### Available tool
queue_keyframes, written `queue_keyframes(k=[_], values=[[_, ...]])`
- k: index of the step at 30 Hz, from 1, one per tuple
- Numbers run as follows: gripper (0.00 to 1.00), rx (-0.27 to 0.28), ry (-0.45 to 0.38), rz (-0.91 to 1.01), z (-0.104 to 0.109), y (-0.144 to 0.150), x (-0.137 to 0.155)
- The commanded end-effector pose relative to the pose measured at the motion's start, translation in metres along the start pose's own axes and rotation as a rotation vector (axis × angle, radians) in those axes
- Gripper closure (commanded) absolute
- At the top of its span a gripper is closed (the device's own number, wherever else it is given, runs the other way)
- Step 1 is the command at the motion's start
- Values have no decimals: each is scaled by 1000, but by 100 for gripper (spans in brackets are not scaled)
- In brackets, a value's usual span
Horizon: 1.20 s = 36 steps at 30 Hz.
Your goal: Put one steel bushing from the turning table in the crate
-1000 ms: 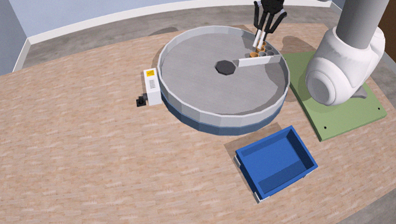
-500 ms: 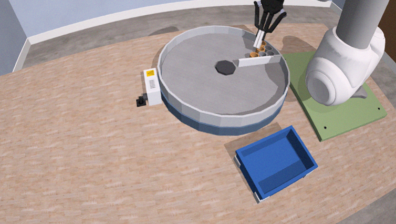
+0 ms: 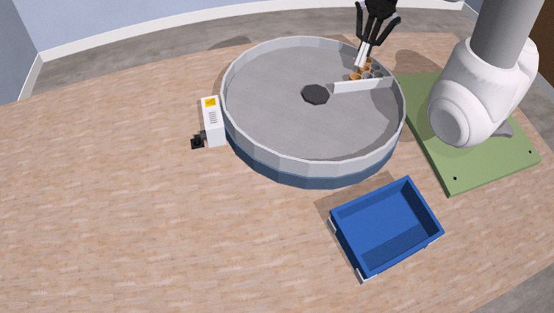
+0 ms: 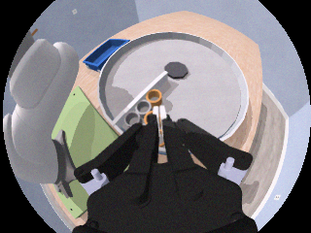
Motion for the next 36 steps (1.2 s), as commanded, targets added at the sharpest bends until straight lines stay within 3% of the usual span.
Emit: queue_keyframes(k=[1, 27, 36], values=[[100, -1, 0, 0, 0, -1, 0], [100, -1, 0, 0, 1, -1, -1], [100, -1, 0, 0, 22, 1, -19]])
Point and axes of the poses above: the point where the finger pads meet when closed, its own z axis back along the fingers, its own y axis across the jaws, x = y × z, the point moved 9 cm from there along z, back along the fingers, and after that the axes turned 5 degrees about z, right-handed, at the moved point
